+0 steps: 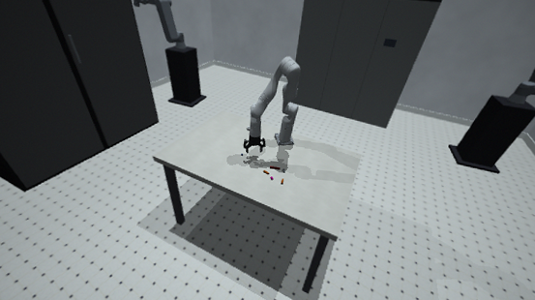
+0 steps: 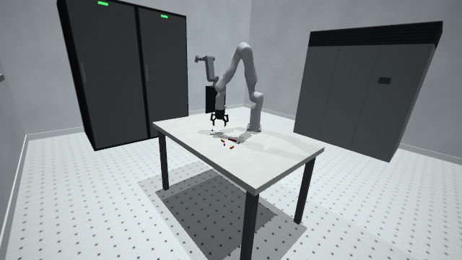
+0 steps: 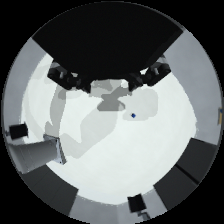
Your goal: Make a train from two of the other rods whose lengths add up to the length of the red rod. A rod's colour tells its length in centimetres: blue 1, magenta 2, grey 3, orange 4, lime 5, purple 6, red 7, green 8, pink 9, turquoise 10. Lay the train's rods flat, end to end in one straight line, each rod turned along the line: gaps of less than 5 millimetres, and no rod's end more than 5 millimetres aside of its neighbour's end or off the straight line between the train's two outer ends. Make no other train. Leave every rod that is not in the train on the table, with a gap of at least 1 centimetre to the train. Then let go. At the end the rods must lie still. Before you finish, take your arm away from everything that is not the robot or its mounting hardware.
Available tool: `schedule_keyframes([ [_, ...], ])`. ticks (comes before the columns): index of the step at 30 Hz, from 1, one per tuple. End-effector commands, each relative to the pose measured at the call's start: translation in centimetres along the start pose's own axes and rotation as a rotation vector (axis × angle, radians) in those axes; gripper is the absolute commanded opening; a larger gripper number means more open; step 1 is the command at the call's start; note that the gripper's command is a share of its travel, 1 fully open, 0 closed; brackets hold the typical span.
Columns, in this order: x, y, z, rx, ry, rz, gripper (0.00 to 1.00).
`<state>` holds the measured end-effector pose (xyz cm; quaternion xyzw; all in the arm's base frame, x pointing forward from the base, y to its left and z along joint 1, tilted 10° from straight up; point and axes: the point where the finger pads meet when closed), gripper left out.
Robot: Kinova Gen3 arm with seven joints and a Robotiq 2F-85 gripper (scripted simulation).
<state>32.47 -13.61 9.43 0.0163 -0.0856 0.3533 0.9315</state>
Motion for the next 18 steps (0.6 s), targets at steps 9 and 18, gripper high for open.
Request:
schedule_keyframes([
  [9, 1.3, 0.8, -0.1, 0.007, 0.005, -0.095, 1.0],
  [18, 2.9, 1.9, -0.3, 0.014, 0.014, -0.266, 1.0],
])
Point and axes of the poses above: the point where the finger pads meet when closed, its own z axis back along the fingers, its own y axis across the jaws, x = y × z, and after that the axes turned 9 degrees about z, right-handed
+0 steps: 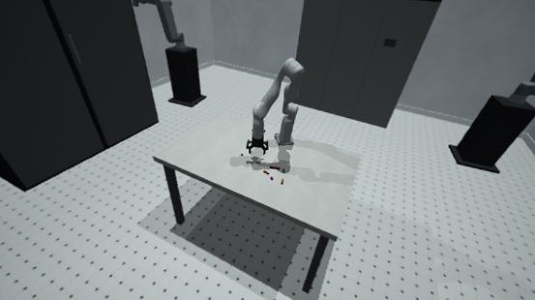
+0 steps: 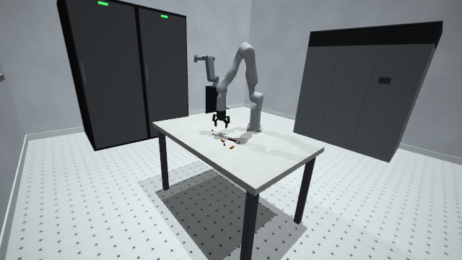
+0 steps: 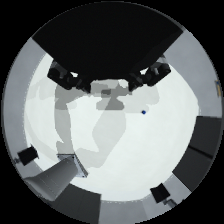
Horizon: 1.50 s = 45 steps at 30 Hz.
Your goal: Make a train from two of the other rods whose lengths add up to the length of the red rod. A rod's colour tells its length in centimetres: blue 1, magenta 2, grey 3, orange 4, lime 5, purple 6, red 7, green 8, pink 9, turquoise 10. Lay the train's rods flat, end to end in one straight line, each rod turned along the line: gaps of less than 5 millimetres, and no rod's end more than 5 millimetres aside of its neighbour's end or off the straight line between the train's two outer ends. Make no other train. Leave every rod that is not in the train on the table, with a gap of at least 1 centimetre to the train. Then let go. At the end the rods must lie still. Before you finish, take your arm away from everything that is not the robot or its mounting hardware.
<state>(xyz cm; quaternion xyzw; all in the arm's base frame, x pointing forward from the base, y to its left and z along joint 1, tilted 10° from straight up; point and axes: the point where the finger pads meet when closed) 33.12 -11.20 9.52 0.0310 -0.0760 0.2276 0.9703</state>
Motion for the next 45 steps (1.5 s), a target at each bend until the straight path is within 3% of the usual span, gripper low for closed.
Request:
schedule_keyframes([
  [1, 0.9, 0.9, -0.1, 0.003, 0.005, -0.023, 1.0],
  [26, 4.9, 6.3, -0.2, -0.001, 0.025, -0.579, 1.0],
  [45, 8.1, 11.4, 0.3, -0.012, 0.014, -1.036, 1.0],
])
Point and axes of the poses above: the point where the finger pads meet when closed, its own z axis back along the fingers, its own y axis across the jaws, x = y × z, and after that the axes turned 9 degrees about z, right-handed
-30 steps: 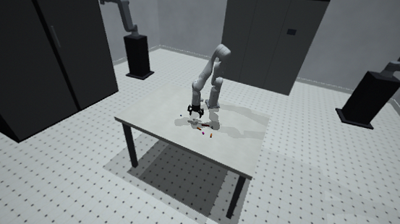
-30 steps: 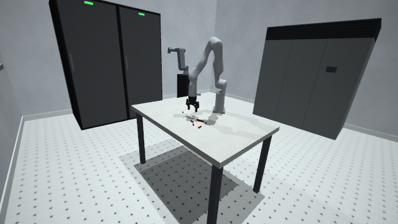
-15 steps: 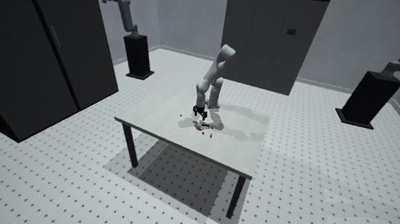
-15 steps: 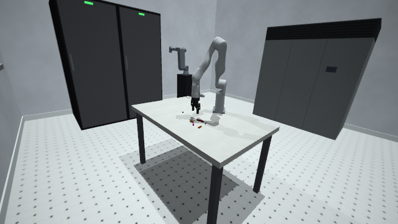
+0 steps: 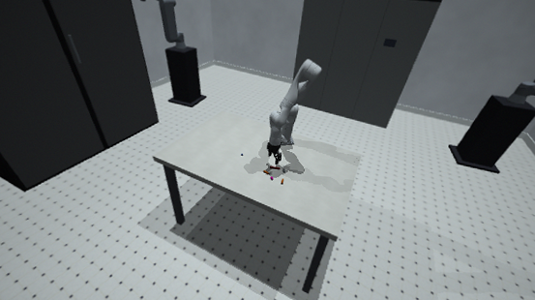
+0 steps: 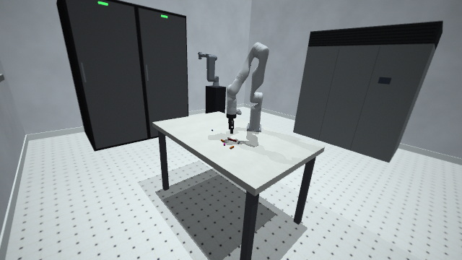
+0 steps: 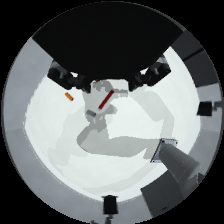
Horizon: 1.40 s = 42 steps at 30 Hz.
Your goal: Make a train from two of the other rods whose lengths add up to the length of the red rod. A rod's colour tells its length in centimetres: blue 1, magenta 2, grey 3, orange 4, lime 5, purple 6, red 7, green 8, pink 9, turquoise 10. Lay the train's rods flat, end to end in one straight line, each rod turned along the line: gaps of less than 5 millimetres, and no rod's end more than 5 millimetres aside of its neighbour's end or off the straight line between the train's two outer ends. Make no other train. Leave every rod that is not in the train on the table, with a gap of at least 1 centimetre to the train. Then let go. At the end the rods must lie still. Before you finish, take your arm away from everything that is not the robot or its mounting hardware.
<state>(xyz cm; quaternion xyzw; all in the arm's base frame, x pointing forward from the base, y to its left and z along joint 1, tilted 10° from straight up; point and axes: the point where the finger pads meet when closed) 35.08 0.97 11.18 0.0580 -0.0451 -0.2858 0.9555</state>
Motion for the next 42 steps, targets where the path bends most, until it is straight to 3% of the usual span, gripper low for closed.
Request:
schedule_keyframes([
  [1, -0.9, 1.6, 0.1, 0.0, -0.001, -0.018, 1.0],
  [23, -3.8, 5.7, 0.9, 0.02, -0.015, -0.367, 1.0],
  [42, -4.7, 6.8, 1.2, 0.028, -0.018, -0.461, 1.0],
])
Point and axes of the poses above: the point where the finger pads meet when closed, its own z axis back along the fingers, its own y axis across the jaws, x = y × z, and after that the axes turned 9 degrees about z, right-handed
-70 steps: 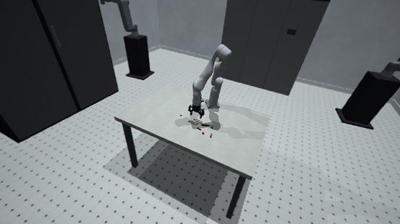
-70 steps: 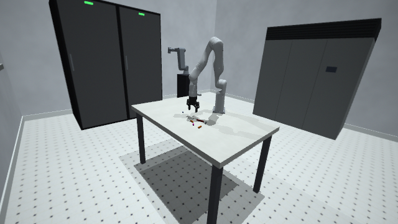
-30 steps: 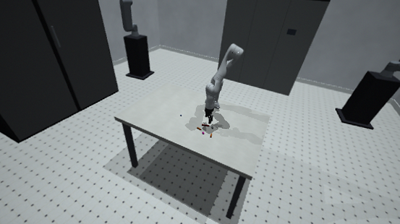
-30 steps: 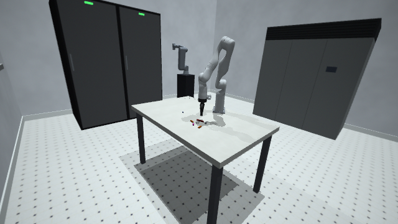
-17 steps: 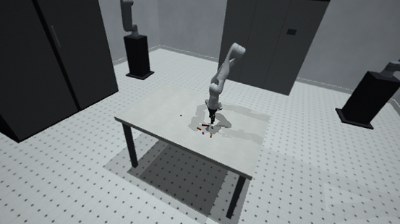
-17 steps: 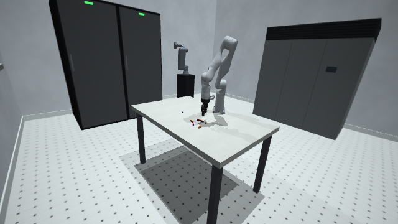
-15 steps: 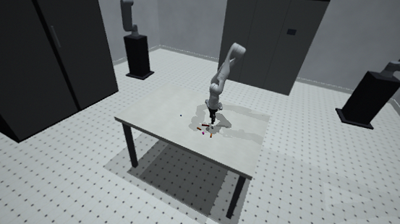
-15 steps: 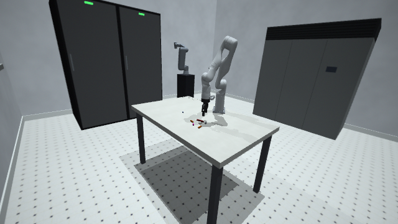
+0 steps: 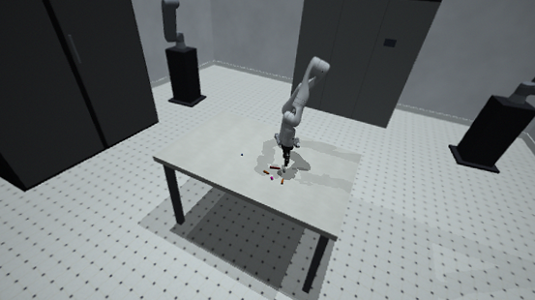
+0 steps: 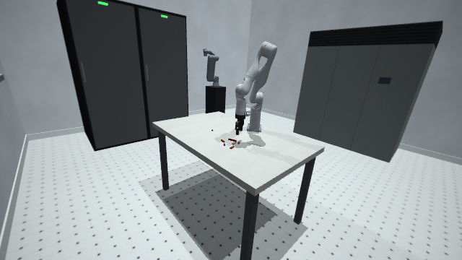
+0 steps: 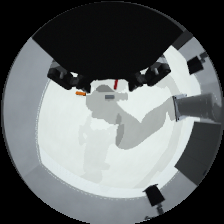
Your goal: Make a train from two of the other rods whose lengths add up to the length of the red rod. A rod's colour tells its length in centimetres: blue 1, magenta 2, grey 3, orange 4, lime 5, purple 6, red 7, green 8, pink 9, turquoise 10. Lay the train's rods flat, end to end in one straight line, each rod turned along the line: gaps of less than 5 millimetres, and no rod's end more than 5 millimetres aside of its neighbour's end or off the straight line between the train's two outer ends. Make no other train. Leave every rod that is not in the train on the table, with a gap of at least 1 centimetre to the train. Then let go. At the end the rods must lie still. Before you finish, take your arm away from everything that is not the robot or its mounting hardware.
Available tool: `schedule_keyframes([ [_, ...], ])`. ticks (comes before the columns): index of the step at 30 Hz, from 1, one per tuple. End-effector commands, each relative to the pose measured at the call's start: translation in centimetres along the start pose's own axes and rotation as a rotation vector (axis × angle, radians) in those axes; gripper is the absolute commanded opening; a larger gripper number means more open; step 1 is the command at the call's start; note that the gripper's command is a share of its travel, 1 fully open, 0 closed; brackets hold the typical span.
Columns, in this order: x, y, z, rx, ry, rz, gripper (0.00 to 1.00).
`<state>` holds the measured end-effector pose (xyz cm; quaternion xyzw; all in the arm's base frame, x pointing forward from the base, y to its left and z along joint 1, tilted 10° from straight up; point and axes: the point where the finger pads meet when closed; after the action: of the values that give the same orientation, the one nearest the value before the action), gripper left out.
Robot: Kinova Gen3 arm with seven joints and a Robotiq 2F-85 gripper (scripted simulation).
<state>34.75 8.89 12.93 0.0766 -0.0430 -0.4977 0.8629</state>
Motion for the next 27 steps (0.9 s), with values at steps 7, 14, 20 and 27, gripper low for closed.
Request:
schedule_keyframes([
  [7, -0.23, 0.12, 0.06, 0.002, 0.001, 0.0, 1.0],
  [14, -0.23, 0.13, 0.06, 0.002, 0.001, 0.0, 0.46],
  [20, -0.23, 0.13, 0.06, 0.002, 0.001, 0.0, 0.46],
  [27, -0.23, 0.13, 0.06, 0.002, 0.001, 0.0, 0.46],
])
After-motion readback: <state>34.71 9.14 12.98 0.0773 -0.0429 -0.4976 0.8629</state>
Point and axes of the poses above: the point where the finger pads meet when closed, its own z axis back along the fingers, its own y axis across the jaws, x = y × z, and after that the axes turned 9 degrees about z, right-handed
